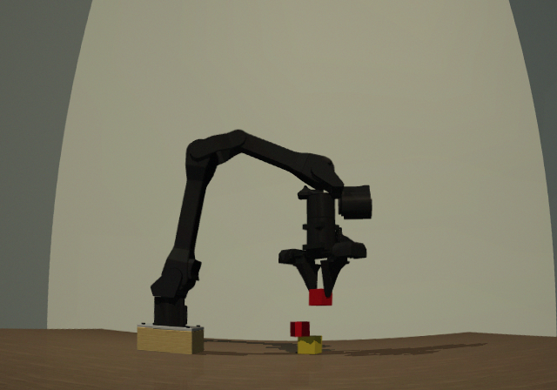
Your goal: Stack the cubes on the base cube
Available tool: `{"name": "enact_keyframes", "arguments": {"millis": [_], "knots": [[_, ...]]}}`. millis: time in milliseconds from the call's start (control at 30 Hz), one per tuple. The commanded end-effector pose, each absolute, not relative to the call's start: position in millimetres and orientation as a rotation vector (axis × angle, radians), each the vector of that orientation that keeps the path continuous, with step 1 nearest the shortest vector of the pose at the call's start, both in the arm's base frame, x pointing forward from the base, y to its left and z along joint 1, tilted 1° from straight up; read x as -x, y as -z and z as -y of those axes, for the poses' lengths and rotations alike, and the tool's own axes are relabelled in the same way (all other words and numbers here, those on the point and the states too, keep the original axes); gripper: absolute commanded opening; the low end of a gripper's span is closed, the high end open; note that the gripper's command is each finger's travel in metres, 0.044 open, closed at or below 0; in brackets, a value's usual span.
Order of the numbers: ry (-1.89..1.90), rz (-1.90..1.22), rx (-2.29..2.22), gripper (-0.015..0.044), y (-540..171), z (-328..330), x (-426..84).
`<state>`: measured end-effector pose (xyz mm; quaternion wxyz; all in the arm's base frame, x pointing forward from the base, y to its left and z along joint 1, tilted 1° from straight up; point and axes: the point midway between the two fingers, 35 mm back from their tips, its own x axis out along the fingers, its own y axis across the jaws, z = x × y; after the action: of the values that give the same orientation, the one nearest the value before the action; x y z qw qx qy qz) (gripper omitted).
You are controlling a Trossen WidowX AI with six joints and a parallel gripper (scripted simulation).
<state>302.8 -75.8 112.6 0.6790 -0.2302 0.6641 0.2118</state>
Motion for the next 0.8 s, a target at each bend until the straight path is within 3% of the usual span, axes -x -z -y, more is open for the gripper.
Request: {"name": "enact_keyframes", "arguments": {"millis": [0, 767], "knots": [[-0.462, -1.488, 0.497, 0.0105, -113, 64, -306], [-0.281, -1.516, 0.294, 0.0105, -109, 4, -319]]}}
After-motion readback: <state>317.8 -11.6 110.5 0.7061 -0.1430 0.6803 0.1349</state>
